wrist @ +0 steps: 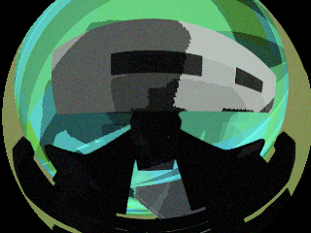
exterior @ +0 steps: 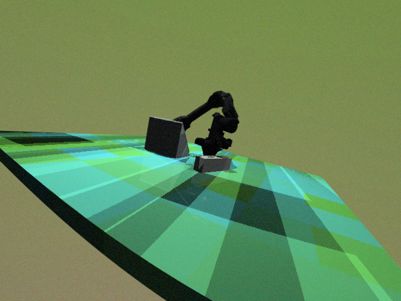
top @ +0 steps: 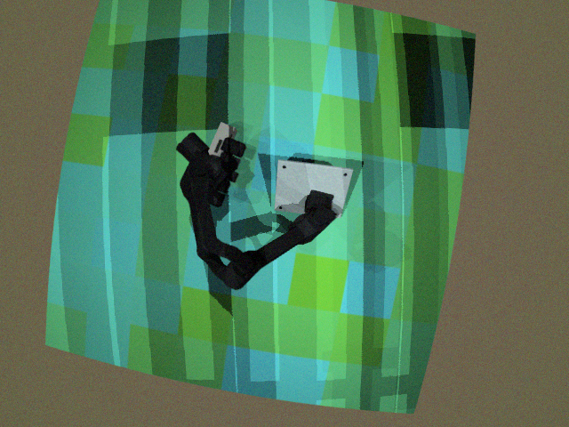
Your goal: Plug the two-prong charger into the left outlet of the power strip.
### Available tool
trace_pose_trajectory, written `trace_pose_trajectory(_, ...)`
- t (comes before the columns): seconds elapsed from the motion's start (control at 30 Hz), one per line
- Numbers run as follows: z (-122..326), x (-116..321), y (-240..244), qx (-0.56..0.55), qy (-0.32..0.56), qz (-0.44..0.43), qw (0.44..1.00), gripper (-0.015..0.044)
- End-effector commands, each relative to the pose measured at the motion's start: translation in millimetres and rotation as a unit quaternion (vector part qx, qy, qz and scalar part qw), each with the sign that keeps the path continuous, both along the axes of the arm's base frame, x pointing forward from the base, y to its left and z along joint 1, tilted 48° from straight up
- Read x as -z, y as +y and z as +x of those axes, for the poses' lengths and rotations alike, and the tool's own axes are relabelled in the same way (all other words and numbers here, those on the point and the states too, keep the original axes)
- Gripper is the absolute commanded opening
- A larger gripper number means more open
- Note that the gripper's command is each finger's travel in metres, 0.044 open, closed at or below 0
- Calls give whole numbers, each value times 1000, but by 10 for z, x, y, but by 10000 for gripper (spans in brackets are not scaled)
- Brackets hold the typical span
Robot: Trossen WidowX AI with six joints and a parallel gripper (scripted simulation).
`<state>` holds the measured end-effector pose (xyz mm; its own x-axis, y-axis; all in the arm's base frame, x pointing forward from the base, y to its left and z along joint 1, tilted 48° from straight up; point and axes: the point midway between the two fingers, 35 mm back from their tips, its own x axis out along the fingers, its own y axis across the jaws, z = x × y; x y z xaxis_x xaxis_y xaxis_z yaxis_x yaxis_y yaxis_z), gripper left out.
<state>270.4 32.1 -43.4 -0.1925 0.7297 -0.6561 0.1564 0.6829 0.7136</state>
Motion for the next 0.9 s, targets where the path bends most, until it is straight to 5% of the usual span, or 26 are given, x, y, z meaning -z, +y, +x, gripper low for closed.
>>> trace_pose_trajectory(0.0, 31, -10, -2, 3, -1, 1, 1000, 0)
trace_pose_trajectory(0.87, 54, -6, 0, 3, -1, 1, 1000, 0)
